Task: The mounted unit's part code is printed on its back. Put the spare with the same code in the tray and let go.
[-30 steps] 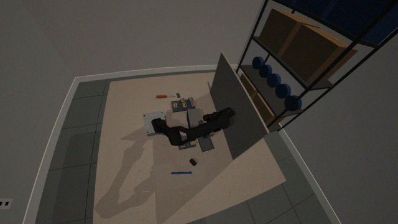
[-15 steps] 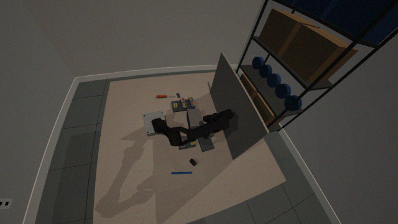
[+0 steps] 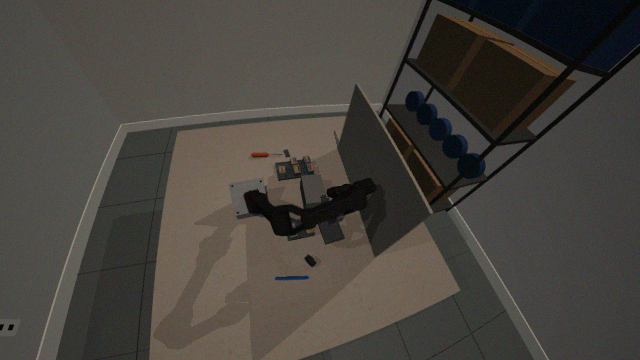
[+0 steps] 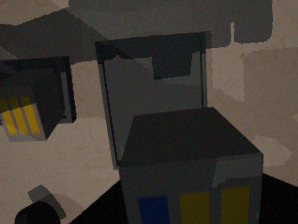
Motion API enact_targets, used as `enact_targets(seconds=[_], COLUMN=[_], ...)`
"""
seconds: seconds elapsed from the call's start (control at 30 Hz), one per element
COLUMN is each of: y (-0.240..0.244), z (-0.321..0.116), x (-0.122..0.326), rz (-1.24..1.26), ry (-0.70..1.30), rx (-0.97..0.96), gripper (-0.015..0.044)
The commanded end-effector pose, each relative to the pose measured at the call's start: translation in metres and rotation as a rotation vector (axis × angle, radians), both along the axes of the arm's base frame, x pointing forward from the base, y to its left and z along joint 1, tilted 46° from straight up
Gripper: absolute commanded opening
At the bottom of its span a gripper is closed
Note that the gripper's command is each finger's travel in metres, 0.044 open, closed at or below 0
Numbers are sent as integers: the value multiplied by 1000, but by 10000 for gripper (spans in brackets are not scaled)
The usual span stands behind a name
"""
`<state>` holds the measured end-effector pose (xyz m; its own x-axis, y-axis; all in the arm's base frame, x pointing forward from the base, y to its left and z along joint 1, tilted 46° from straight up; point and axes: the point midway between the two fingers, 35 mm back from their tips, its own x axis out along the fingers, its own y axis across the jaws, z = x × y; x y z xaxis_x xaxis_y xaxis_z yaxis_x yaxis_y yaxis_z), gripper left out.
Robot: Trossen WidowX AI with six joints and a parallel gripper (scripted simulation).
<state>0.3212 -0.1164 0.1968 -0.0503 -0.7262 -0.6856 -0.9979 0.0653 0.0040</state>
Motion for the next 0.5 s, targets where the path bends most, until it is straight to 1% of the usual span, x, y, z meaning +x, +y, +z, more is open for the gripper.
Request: enact_targets(seconds=[0.0, 0.47], y=[-2, -11], z=[-3, -11], x=[0, 1], rz=[4, 2], ry=[4, 4], rx=[2, 5], gripper=[0, 0])
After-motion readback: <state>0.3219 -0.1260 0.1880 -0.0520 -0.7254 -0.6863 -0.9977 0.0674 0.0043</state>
